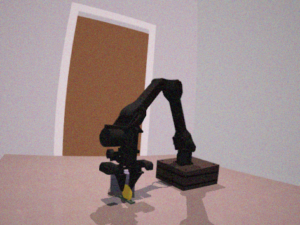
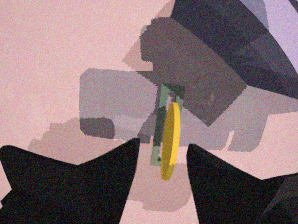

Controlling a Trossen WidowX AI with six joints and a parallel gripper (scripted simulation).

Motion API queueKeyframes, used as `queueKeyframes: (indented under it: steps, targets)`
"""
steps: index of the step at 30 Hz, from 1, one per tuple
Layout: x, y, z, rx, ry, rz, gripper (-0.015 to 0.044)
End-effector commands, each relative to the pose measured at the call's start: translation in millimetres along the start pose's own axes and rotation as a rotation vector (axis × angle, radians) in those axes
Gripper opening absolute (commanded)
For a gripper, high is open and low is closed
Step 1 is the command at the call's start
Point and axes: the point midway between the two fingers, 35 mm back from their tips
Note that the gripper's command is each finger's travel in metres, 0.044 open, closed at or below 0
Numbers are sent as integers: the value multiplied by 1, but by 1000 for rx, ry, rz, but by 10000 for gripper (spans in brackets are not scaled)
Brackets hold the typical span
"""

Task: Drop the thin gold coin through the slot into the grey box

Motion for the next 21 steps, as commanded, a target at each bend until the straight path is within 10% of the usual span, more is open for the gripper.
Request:
queueKeyframes:
  steps: [1,14,21]
  targets:
    - [0,-9,-2,9,-3,1,161]
    - [-1,-28,-4,10,-3,1,161]
    - [-1,-28,-4,10,-3,1,0]
Point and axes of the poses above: the point midway between the two fingers, 35 mm back from their tips, its own y axis back along the fingers, its own z axis across the jaws, x = y × z, and after that the axes turned 9 degrees about -y, right-handed
